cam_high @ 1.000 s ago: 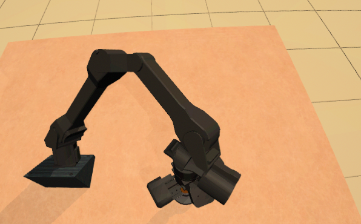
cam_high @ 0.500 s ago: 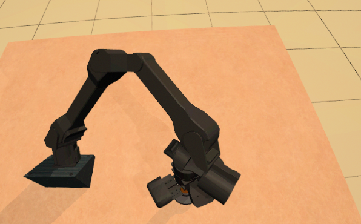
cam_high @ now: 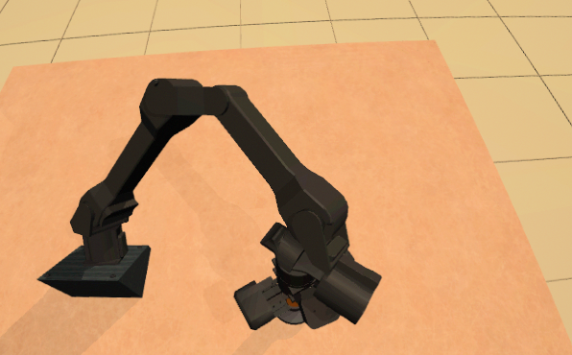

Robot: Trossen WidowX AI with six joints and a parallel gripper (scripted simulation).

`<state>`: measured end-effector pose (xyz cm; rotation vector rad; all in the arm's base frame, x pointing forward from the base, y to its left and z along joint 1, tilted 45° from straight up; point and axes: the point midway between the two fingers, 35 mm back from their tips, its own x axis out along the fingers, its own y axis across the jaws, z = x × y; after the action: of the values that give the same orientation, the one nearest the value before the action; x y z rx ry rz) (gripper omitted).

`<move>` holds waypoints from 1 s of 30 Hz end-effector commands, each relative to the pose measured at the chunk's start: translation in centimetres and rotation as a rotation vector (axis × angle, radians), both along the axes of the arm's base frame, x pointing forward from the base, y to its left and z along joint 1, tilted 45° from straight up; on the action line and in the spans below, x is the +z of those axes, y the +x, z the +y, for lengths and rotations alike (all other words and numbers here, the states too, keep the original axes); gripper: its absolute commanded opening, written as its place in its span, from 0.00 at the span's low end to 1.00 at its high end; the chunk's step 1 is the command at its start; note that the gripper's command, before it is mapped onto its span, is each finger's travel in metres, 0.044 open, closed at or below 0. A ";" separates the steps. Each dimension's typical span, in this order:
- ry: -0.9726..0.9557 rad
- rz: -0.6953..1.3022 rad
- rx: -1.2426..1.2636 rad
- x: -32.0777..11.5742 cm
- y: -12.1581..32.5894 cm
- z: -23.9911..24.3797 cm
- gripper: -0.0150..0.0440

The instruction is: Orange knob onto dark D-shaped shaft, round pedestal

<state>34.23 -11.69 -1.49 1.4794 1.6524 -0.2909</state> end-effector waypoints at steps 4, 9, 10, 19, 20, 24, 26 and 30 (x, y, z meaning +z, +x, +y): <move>0.001 -0.001 -0.005 -0.5 0.2 0.4 0.25; 0.001 -0.001 -0.005 -0.8 0.3 0.7 0.25; 0.001 -0.001 -0.005 -0.8 0.3 0.7 0.25; 0.000 0.003 0.001 -0.6 0.1 0.6 0.34; 0.000 0.003 0.001 -0.6 0.1 0.6 0.39; 0.000 0.003 0.001 -0.6 0.1 0.6 0.57; 0.000 0.003 0.001 -0.6 0.1 0.6 0.65; 0.000 0.003 0.001 -0.6 0.1 0.6 0.83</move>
<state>34.34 -11.10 -2.10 1.4798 1.6555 -0.2929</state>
